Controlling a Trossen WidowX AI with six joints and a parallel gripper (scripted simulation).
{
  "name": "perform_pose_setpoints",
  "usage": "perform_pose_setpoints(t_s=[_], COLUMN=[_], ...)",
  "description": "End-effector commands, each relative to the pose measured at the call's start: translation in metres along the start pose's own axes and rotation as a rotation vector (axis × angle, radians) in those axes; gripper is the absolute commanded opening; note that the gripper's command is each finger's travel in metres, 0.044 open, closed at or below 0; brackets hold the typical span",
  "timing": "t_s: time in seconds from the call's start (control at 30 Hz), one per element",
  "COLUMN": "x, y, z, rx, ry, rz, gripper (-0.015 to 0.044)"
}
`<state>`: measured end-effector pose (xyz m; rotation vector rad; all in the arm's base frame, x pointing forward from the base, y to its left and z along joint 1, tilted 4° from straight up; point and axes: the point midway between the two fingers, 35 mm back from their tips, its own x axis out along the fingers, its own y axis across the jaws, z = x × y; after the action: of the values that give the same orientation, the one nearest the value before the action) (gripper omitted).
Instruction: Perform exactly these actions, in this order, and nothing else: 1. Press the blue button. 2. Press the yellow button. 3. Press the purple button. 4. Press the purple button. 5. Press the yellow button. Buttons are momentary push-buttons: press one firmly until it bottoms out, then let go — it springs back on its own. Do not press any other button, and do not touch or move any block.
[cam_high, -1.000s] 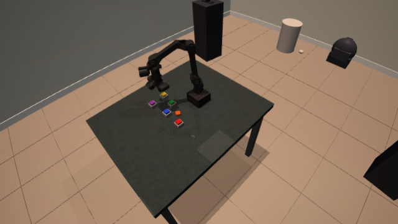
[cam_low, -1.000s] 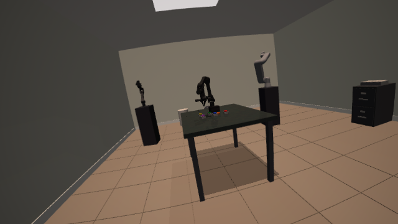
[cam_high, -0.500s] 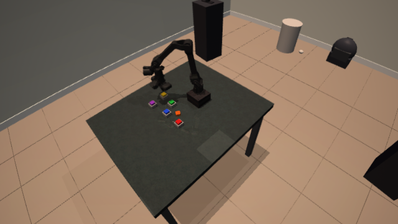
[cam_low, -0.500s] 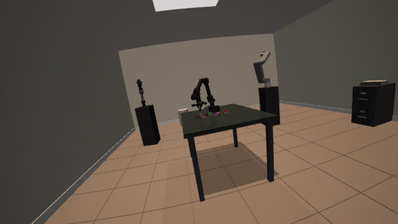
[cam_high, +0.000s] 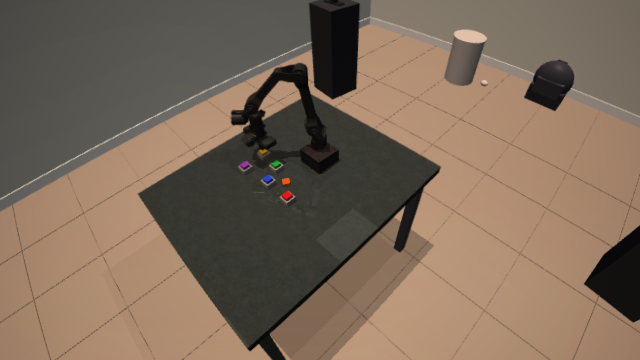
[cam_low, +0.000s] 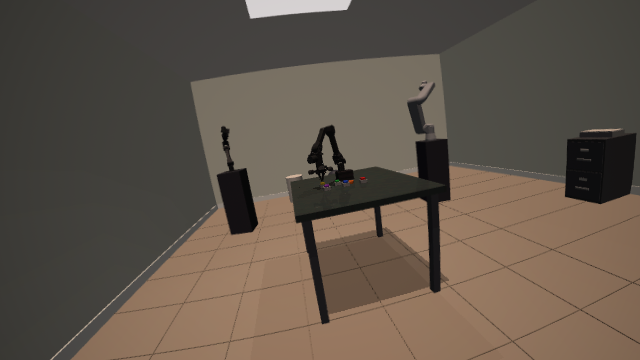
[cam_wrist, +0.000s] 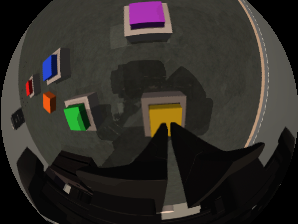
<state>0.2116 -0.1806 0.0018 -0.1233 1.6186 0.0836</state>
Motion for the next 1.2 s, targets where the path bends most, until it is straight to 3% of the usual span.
perform_pose_setpoints(t_s=[0.0,0.9,1.03,1.17], x=[0.007,0.016,-0.014,-0.017], y=[0.0,0.001,0.0,0.001], z=[-0.001,-0.002,-0.001,-0.001], rx=[-0.004,-0.004,-0.004,-0.004], ry=[0.006,0.006,0.005,0.006], rz=[0.0,0.0,0.0,0.0], gripper=[0.002,0.002,0.002,0.002])
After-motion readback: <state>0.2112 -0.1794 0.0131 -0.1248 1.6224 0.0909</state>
